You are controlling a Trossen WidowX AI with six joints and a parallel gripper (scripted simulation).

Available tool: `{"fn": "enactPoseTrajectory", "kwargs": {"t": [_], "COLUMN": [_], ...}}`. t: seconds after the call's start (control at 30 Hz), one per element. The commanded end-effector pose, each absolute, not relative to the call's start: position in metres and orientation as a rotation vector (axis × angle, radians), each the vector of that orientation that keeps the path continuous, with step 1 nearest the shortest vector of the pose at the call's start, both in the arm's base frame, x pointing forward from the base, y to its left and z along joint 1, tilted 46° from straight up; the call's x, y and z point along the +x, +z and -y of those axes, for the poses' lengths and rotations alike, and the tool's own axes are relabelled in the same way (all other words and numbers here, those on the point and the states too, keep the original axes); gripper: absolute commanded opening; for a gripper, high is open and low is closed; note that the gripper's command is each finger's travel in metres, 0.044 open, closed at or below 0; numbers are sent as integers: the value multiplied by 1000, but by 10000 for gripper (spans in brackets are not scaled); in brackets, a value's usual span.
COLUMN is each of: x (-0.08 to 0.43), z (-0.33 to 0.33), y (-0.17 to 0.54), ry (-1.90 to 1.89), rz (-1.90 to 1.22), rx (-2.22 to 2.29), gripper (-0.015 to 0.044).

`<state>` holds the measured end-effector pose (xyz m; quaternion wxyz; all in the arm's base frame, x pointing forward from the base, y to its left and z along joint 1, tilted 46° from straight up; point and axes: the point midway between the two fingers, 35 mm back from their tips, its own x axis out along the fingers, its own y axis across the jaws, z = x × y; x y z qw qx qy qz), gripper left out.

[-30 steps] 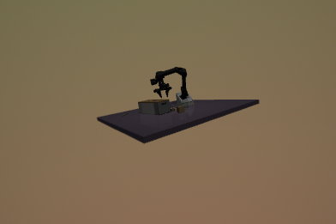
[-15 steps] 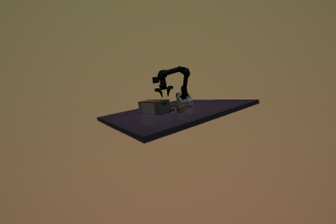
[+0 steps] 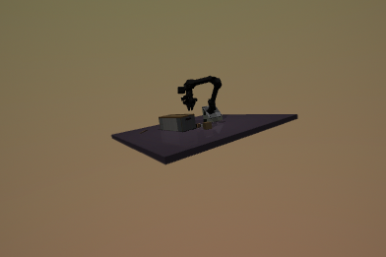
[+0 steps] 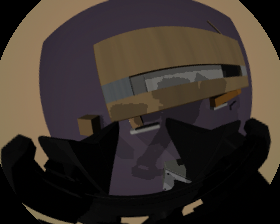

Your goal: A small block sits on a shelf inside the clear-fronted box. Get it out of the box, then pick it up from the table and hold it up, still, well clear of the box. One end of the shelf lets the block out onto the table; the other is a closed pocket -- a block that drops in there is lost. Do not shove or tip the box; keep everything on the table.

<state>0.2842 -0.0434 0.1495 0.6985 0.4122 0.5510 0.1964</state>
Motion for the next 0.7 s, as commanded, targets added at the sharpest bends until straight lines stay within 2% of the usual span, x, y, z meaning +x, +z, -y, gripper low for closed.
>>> {"fn": "enactPoseTrajectory", "kwargs": {"t": [0.0,0.67], "x": [273,262], "z": [34,27], "y": [156,163], "ry": [-65,-862], "rz": [-1334,-1230], "rx": [1571,2483], "gripper": [285,285]}}
